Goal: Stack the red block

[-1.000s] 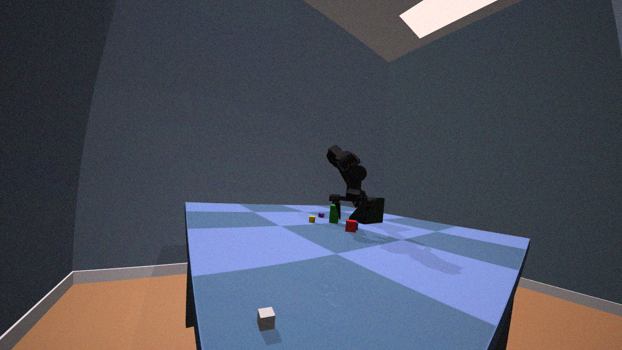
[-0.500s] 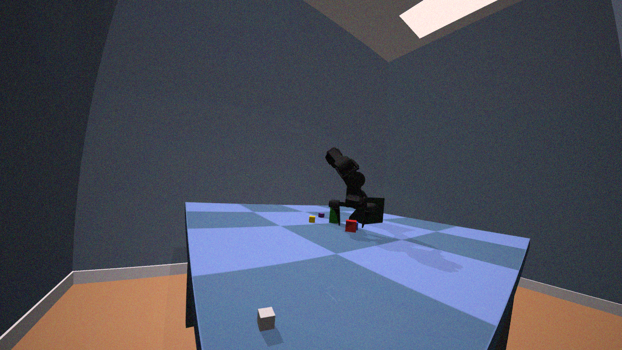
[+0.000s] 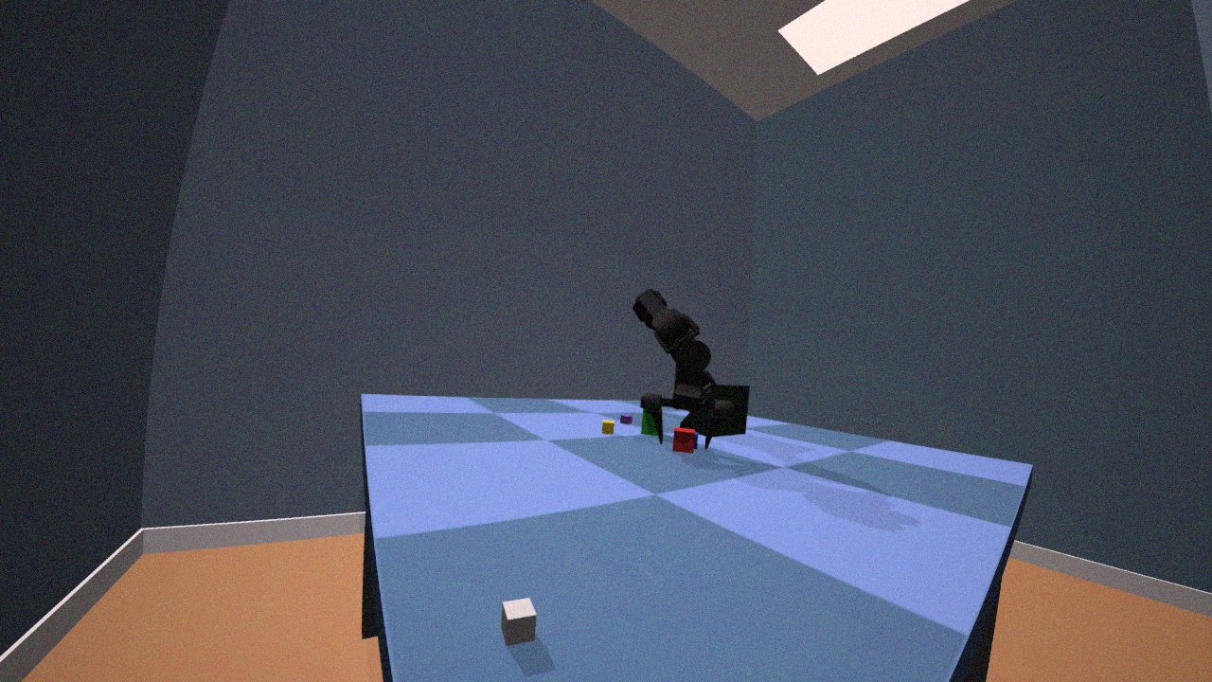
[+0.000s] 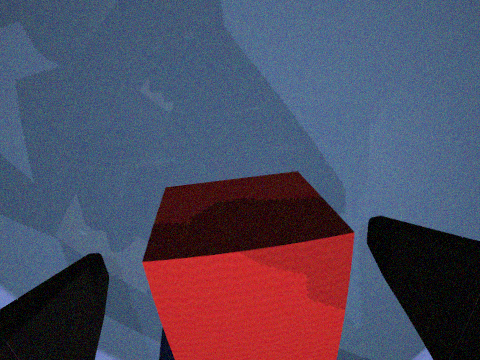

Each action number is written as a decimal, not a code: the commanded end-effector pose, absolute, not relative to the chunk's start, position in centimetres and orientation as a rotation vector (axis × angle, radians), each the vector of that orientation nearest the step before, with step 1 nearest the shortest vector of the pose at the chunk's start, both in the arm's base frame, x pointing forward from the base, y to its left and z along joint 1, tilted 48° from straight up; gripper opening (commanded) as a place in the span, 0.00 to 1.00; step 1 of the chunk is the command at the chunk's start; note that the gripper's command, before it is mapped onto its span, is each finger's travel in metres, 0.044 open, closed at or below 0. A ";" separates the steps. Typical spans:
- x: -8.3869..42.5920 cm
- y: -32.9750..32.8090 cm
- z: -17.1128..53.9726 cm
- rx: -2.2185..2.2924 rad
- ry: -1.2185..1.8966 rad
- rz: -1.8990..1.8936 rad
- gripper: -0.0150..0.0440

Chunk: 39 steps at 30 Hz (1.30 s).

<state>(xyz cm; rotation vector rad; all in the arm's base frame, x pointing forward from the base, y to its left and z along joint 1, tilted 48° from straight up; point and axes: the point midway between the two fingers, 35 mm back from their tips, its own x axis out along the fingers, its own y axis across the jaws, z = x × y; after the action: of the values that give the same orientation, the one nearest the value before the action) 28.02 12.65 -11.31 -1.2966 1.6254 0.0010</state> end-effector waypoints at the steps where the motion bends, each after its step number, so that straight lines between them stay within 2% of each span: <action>1: 28.1 12.6 -11.3 -1.301 1.622 0.002 1.00; 3: 28.1 12.7 -11.3 -1.301 1.622 0.002 1.00; 12: 28.1 12.7 -11.3 -1.301 1.622 0.002 0.60; 20: 28.1 12.7 -11.3 -1.301 1.622 0.002 0.51; 26: 27.9 14.1 -10.0 -1.301 1.622 0.003 0.25; 39: 27.2 19.0 -5.5 -1.299 1.623 0.006 0.25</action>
<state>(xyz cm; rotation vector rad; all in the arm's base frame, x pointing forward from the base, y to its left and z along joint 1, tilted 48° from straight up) 27.27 17.92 -6.35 -1.3074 1.6258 0.0044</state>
